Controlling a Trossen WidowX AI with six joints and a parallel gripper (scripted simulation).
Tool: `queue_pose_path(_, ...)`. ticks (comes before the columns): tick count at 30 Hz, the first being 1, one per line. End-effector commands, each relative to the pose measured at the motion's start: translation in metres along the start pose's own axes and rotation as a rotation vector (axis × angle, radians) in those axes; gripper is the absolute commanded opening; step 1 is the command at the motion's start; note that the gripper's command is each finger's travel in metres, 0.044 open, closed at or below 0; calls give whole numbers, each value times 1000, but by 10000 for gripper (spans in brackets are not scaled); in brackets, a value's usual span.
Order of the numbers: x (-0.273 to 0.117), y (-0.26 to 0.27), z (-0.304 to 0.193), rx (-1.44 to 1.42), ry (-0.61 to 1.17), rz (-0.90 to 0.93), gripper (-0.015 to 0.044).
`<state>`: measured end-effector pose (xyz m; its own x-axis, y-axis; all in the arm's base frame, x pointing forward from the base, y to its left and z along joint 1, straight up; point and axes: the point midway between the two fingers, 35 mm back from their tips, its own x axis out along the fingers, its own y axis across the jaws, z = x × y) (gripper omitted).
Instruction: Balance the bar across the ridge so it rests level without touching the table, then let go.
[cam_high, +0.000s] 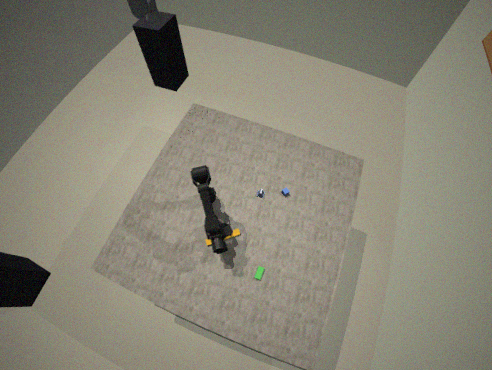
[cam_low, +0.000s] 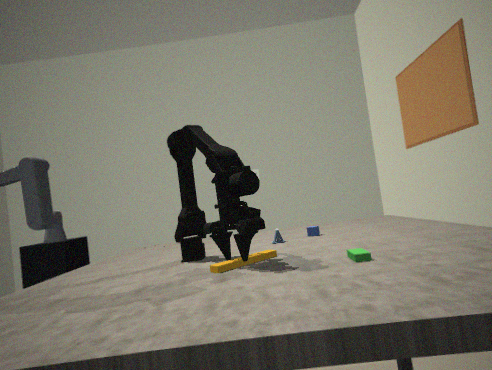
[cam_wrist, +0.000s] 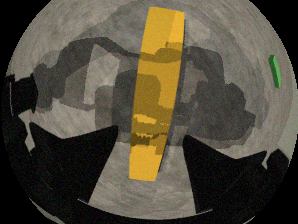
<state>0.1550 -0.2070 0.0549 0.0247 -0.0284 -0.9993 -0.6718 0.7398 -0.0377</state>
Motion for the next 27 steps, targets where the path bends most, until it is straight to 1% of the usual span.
queue_pose_path(1, 8, 2, 0, 4, 2, 10, 315)
queue_pose_path(17, 8, 2, 0, 4, 2, 10, 315)
queue_pose_path(23, 7, 2, 0, 0, -1, 10, 157)
queue_pose_path(27, 7, 2, 0, 0, -1, 10, 131)
